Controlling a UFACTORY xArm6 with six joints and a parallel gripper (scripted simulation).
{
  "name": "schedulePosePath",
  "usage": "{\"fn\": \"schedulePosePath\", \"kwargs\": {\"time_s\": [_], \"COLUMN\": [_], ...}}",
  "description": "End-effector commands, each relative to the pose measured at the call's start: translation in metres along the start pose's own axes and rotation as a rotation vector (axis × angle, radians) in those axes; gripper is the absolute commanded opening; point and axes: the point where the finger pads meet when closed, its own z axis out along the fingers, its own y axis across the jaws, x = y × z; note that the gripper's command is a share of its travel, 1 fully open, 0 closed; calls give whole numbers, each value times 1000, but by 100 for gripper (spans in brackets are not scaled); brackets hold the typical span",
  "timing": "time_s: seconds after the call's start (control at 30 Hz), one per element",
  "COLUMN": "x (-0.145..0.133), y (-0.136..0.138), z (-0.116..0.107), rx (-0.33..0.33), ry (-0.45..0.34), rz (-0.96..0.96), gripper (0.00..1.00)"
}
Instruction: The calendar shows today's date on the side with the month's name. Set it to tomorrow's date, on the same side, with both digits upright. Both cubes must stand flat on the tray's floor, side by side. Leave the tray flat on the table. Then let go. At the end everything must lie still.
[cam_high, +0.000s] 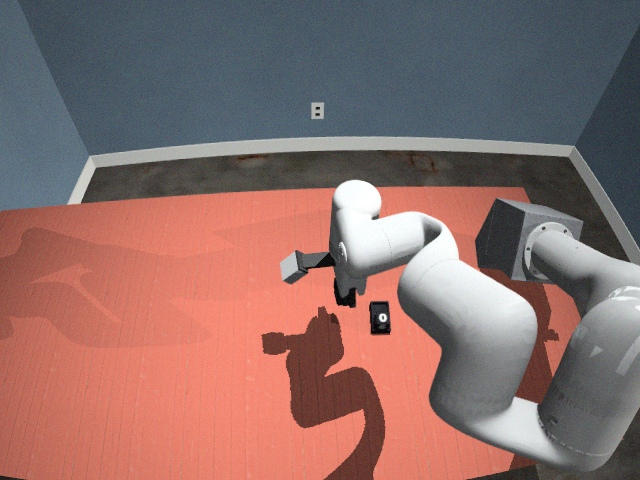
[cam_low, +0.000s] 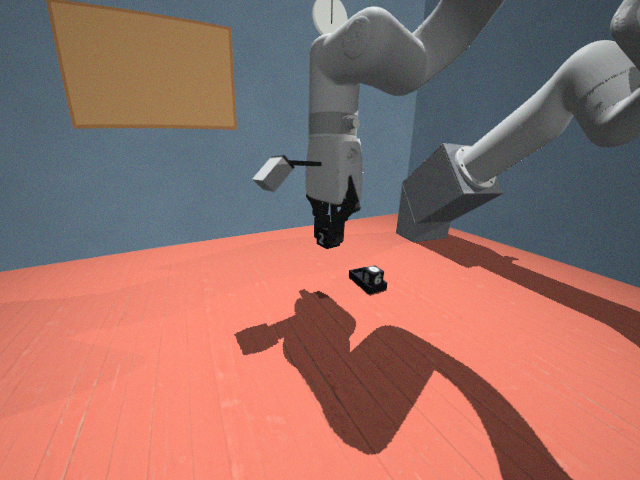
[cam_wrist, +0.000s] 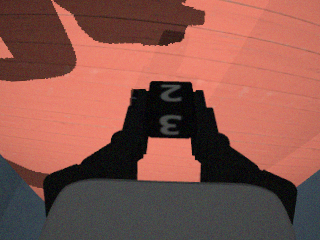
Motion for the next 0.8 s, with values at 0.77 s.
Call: {"fn": "schedulePosePath", "kwargs": {"time_s": [0.77], "x": [8], "y": [0], "z": [5], "rx": [-2], "ry": [-12], "rz": [119], "gripper": [29]}}
